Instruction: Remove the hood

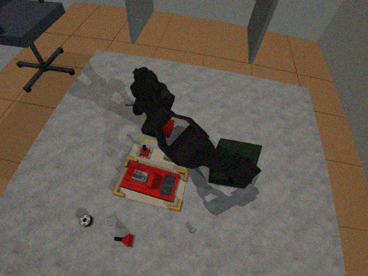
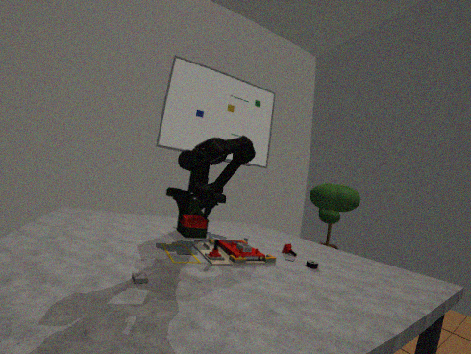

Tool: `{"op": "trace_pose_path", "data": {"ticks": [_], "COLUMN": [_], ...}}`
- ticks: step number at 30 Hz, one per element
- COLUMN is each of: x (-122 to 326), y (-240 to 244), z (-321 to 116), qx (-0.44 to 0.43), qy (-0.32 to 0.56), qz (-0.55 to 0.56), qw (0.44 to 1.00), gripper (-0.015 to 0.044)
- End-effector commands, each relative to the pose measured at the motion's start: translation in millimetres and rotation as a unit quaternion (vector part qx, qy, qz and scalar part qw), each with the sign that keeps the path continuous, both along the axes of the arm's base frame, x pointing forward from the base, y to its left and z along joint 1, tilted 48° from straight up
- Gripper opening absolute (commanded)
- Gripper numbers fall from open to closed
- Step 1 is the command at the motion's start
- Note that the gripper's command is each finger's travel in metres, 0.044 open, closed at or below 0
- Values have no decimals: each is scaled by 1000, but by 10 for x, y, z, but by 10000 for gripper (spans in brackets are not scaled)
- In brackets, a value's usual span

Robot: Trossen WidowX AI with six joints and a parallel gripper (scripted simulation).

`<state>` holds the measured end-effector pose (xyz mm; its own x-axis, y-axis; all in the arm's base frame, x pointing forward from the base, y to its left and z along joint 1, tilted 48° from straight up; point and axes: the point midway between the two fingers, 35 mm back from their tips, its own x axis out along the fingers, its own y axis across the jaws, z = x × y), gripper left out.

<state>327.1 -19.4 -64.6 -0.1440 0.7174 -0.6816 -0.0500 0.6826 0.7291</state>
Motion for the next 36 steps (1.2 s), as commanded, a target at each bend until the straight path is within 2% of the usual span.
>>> {"op": "trace_pose_path", "data": {"ticks": [1,36], "x": [-38,-74], "y": [-174,-96], "z": [-147,-320], "qx": [-1,0], "qy": [-7,-8], "qz": [2,2], "qw": [1000,1000], "gripper": [0,0]}}
